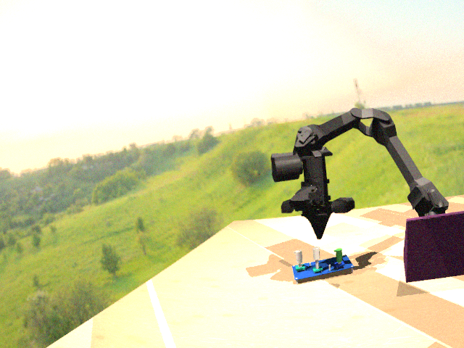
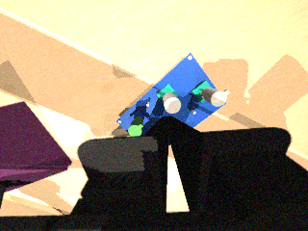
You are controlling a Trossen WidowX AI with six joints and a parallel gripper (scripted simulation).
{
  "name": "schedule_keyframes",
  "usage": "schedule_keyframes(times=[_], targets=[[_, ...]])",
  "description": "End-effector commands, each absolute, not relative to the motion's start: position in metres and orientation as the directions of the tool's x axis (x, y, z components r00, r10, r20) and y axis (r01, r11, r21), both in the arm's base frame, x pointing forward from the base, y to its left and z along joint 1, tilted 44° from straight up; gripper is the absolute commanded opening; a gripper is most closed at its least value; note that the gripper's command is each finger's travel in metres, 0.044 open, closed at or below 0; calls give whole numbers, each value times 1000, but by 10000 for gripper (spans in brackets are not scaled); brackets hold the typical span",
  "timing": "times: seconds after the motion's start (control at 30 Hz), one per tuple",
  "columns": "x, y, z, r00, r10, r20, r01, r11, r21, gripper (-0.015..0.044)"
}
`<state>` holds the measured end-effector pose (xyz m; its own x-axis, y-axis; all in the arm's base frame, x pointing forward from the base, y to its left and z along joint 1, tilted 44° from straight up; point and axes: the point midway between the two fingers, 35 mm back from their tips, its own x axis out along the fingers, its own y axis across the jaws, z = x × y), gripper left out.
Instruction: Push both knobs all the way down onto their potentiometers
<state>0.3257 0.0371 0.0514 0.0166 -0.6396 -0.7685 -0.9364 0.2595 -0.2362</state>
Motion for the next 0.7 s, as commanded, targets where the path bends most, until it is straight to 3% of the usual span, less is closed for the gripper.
schedule_keyframes(times=[0.0, 0.67], targets=[[332, 37, 52, 11, -649, -761, -976, 158, -149, 0], [361, 38, 61, -2, -665, -747, -890, -339, 304, 0]])
